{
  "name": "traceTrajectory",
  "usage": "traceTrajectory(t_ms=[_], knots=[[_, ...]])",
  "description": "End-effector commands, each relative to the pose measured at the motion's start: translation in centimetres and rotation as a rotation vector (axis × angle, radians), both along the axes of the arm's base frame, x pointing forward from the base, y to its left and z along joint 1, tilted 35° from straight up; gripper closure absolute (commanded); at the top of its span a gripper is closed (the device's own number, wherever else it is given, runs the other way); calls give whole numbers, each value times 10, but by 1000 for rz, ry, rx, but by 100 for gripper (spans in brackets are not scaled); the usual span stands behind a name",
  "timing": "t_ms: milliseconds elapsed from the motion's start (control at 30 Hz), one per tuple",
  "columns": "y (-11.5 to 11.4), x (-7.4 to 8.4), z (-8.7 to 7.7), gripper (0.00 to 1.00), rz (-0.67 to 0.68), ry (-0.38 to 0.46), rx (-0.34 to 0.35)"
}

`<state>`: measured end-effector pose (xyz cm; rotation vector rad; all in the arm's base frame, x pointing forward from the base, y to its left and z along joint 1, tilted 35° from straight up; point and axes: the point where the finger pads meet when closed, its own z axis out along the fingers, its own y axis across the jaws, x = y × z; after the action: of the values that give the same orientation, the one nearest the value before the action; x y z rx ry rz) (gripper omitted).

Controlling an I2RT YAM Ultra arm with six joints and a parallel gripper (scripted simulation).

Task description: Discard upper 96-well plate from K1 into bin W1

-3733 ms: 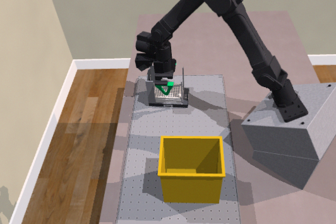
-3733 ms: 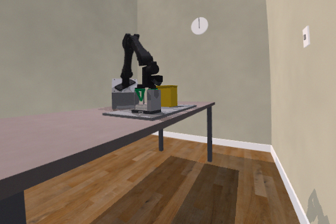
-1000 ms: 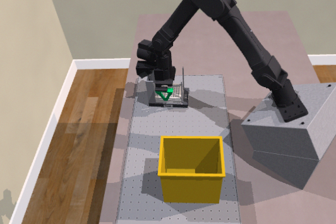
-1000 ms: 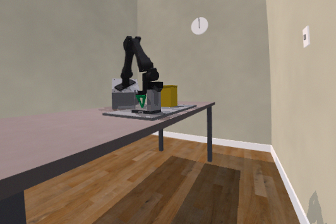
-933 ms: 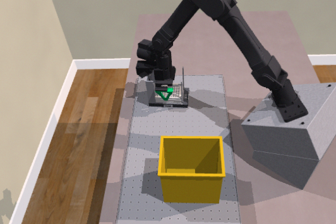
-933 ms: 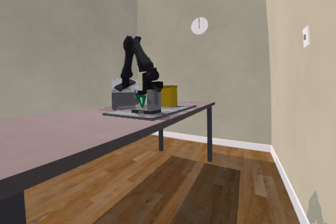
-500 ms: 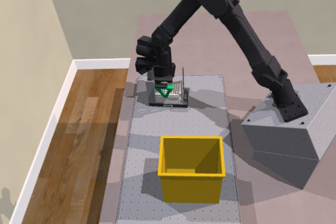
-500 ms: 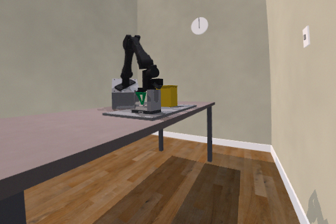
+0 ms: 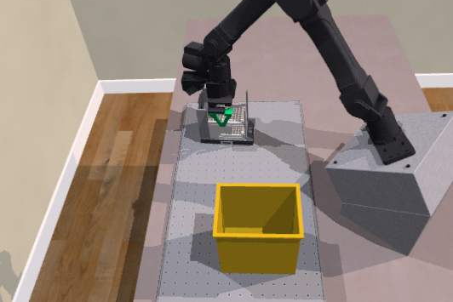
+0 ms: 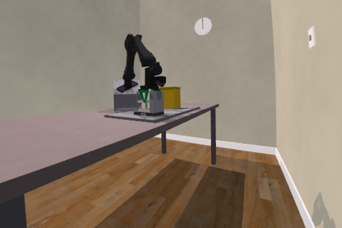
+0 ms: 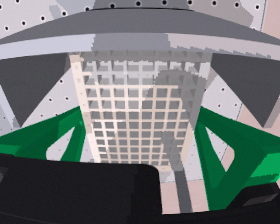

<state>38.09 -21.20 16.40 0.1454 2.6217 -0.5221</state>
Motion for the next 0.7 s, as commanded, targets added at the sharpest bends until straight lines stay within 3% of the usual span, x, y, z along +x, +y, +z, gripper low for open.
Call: traceTrajectory(t_ms=[0, 667], knots=[[5, -4, 18, 100, 6, -20, -8], [17, -17, 42, 100, 6, -20, -8]])
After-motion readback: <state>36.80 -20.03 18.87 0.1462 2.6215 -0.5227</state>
